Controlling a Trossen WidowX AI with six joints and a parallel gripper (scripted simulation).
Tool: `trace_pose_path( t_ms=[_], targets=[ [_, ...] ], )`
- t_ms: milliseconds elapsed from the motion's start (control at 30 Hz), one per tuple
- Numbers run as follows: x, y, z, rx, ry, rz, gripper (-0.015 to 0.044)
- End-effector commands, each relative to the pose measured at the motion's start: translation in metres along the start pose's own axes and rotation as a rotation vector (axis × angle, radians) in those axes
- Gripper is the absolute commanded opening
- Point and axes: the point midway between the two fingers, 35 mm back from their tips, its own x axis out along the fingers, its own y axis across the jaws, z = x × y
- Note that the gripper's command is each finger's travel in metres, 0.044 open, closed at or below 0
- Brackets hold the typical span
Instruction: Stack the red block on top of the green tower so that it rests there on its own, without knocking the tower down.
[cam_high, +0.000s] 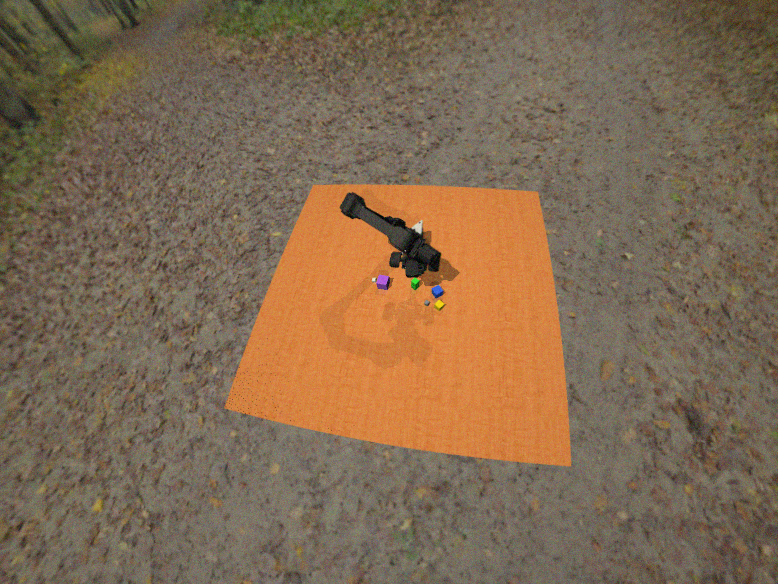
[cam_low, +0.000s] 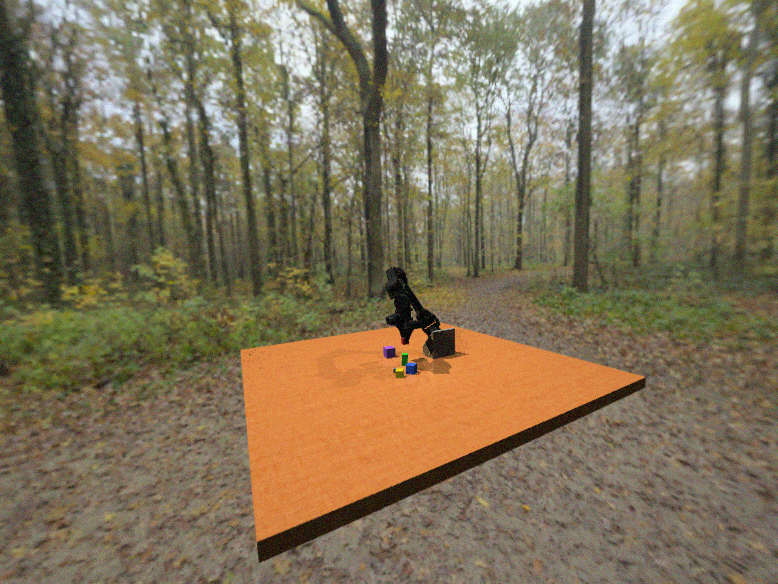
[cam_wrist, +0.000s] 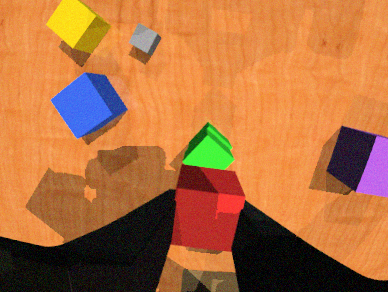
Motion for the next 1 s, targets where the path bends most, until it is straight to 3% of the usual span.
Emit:
trace_pose_path(
  t_ms=[0, 400, 967],
  targets=[
    [0.014, -0.002, -0.001, -0.004, 0.003, -0.007, 0.0],
    [0.044, -0.003, 0.0, -0.004, 0.002, -0.008, 0.0],
    [0.045, -0.003, 0.0, -0.004, 0.002, -0.009, 0.0]
  ],
)
